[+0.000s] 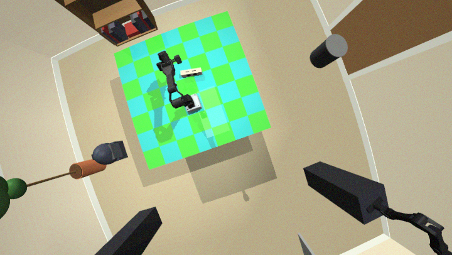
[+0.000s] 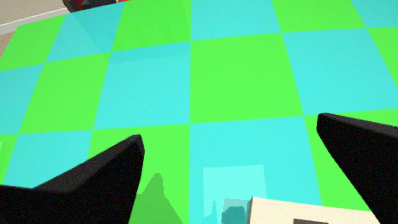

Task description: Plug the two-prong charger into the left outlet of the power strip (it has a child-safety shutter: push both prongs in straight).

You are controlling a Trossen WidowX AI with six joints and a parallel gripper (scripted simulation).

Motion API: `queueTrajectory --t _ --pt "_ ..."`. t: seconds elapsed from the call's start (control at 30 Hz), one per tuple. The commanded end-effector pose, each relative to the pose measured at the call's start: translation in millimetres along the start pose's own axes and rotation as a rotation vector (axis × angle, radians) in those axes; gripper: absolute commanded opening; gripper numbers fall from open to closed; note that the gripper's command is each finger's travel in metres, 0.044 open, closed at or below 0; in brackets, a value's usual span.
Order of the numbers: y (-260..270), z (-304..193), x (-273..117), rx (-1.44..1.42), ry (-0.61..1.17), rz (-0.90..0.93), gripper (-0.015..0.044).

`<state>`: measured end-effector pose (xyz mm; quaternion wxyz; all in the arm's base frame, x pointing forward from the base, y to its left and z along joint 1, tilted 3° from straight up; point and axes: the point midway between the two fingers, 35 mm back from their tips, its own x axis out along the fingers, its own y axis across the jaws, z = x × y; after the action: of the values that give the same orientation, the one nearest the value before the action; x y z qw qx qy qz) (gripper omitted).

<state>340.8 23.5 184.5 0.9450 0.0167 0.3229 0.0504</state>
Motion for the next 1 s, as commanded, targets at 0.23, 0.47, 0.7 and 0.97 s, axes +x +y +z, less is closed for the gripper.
queueTrajectory --t 0.23,0.47,0.7,0.97 --pt "21.7 -31.9 24.9 -0.12 0.204 0.034 0.044" --pt "36.1 -55.2 36.7 -0.206 0.337 0.061 0.044" --pt "49.7 -79.6 45.2 -0.298 0.468 0.089 0.044" --pt "66.0 -110.1 49.6 -0.415 0.622 0.126 0.044"
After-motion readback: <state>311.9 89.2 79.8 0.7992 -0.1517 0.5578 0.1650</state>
